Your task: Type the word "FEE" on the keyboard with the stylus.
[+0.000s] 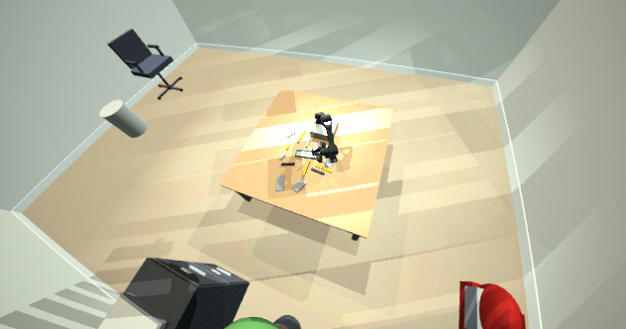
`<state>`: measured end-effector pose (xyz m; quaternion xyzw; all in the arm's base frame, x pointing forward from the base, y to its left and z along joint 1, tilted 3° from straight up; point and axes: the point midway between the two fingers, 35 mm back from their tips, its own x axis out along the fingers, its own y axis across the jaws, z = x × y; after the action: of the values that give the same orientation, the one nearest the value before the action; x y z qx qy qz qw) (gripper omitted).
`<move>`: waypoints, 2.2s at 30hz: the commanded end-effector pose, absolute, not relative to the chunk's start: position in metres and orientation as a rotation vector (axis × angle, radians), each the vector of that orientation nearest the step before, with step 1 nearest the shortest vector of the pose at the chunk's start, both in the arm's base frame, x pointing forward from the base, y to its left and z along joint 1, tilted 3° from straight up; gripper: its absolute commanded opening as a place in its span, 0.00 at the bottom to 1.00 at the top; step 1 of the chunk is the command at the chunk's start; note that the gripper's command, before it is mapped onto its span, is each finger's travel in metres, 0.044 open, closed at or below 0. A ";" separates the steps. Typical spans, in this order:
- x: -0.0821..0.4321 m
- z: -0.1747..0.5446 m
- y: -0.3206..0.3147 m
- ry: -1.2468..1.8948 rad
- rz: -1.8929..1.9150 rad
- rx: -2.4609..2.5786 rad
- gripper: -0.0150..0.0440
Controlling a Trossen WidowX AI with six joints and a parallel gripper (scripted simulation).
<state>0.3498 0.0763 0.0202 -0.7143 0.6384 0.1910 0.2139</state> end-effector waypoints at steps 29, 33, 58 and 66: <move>0.350 0.011 0.077 1.771 0.530 -1.976 0.39; 0.349 0.021 0.076 1.771 0.530 -1.976 0.39; 0.348 0.036 0.075 1.770 0.529 -1.976 0.25; 0.349 0.029 0.076 1.771 0.530 -1.976 0.39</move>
<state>0.3487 0.0755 0.0313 -0.7137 0.6388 0.1907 0.2149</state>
